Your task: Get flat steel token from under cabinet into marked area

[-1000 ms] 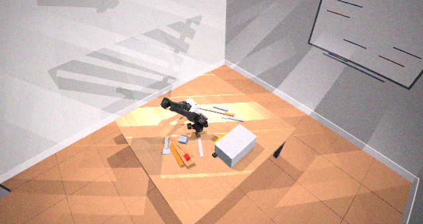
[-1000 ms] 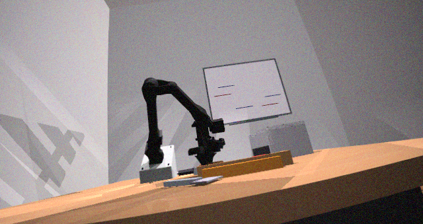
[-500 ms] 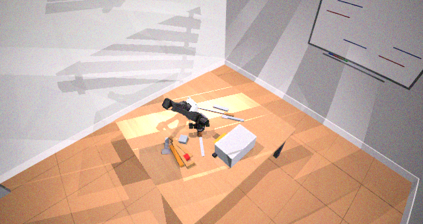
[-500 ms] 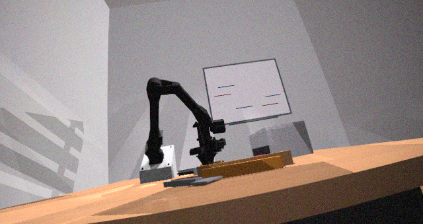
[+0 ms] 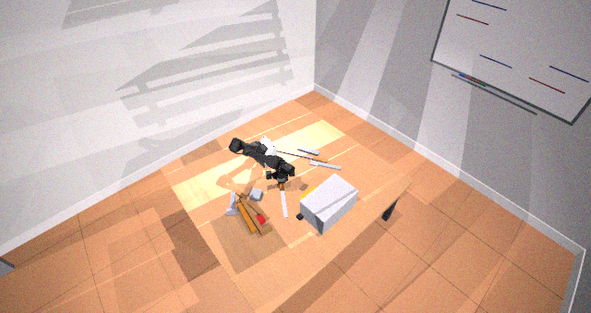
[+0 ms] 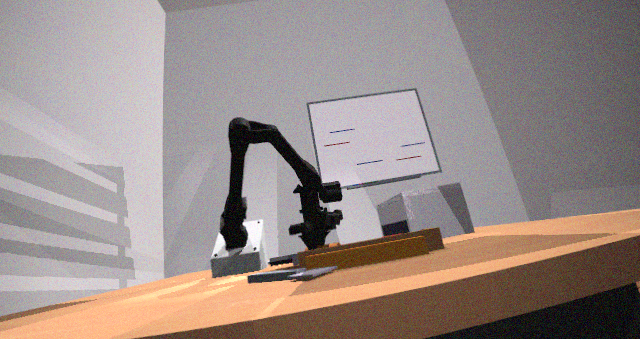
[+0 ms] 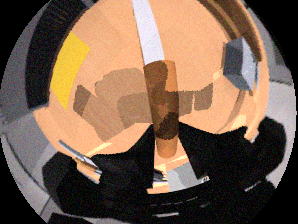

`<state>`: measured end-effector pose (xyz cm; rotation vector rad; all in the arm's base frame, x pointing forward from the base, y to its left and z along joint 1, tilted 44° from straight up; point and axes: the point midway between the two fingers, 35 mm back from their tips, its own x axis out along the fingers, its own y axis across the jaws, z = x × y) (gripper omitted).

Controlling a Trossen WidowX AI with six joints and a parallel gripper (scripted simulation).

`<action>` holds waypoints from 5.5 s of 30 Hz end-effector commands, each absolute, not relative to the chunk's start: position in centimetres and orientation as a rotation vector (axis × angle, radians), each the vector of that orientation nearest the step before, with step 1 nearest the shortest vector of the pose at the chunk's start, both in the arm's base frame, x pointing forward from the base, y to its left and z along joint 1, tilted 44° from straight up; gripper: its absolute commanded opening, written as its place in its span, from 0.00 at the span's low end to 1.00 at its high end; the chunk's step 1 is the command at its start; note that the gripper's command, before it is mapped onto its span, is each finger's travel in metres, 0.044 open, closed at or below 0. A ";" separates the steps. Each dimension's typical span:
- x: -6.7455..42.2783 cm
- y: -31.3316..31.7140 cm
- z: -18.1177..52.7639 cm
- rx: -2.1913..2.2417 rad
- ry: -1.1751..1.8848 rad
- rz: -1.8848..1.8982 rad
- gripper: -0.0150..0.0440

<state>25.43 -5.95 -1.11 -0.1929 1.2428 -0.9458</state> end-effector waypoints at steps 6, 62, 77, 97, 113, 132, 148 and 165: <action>25.9 -5.1 -1.7 -0.193 1.242 -0.940 0.25; 25.9 -0.8 -5.9 -0.189 1.242 -0.938 0.25; 25.5 0.5 -7.2 -0.188 1.243 -0.938 0.25; 25.0 2.3 -8.8 -0.186 1.243 -0.936 0.25; 24.5 3.7 -10.1 -0.185 1.244 -0.936 0.25; 23.9 5.3 -11.7 -0.184 1.244 -0.935 0.25; 23.5 6.7 -13.0 -0.183 1.245 -0.934 0.25; 23.1 8.1 -14.3 -0.181 1.245 -0.933 0.25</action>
